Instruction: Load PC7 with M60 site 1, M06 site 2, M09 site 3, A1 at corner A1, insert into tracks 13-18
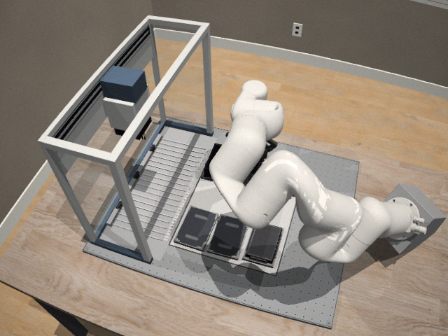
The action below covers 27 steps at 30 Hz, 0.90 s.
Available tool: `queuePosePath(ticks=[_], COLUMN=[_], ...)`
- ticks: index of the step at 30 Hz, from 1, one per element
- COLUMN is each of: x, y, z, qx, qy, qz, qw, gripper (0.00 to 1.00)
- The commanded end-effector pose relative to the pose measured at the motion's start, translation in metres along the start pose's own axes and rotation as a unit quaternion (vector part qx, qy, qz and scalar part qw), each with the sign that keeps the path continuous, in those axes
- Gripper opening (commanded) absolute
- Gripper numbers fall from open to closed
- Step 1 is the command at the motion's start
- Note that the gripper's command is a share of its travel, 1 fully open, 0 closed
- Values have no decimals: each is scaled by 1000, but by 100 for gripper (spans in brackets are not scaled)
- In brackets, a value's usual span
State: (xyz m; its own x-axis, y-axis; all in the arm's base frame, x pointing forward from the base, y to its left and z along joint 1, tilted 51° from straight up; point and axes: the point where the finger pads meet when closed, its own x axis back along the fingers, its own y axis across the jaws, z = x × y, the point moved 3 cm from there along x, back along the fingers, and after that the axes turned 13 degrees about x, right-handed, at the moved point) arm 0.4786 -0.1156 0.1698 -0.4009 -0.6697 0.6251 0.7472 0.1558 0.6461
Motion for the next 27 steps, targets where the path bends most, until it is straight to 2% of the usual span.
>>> queuePosePath(ticks=[1, 27], x=[-8, -45], y=[1, 1], z=[-1, -1], qx=[1, 1], qy=[-1, -1], qz=[-1, -1], qw=[1000, 1000], gripper=[0, 0])
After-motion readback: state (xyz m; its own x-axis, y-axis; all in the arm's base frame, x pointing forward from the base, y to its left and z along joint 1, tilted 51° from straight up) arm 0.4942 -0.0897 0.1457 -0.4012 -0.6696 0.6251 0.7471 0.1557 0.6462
